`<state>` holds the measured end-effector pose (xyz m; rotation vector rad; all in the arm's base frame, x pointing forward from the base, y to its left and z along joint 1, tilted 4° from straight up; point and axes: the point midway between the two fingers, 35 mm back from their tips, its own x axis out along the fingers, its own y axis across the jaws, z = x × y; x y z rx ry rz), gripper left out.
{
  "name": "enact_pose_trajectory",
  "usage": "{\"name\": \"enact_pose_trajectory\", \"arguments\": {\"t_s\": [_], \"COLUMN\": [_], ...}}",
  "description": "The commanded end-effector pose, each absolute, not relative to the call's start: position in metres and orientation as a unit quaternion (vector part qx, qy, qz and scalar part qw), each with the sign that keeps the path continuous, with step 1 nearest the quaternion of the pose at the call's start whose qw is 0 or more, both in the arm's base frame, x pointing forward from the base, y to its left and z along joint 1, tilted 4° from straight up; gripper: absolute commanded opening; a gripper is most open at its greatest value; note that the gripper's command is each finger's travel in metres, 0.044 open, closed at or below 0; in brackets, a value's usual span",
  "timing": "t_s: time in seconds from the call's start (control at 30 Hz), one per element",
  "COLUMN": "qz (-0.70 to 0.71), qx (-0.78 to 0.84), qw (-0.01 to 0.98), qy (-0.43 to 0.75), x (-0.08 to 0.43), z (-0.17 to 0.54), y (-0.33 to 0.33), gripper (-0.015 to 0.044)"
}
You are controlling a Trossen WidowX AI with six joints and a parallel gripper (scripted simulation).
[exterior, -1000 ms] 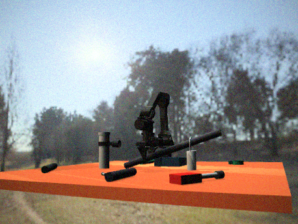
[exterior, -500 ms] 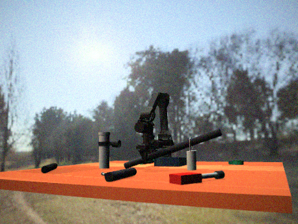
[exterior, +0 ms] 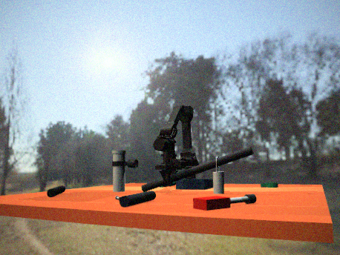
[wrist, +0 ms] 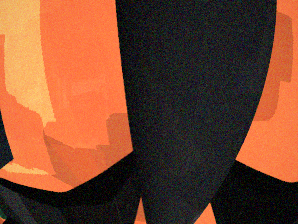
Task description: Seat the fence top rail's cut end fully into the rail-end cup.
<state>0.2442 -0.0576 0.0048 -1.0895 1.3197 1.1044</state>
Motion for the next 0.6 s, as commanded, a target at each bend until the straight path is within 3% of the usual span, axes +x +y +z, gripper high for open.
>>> {"name": "enact_pose_trajectory", "arguments": {"t_s": [0.0, 0.03, 0.57], "qz": [0.467, 0.467, 0.422], "qx": [-0.452, -0.452, -0.497], "qw": [0.521, 0.521, 0.459], "qy": [0.552, 0.552, 0.604], "x": [0.242, 0.242, 0.248], "z": [0.005, 0.006, 0.058], "y": [-0.057, -0.057, -0.065], "gripper": [0.0019, 0.0000, 0.0000]}}
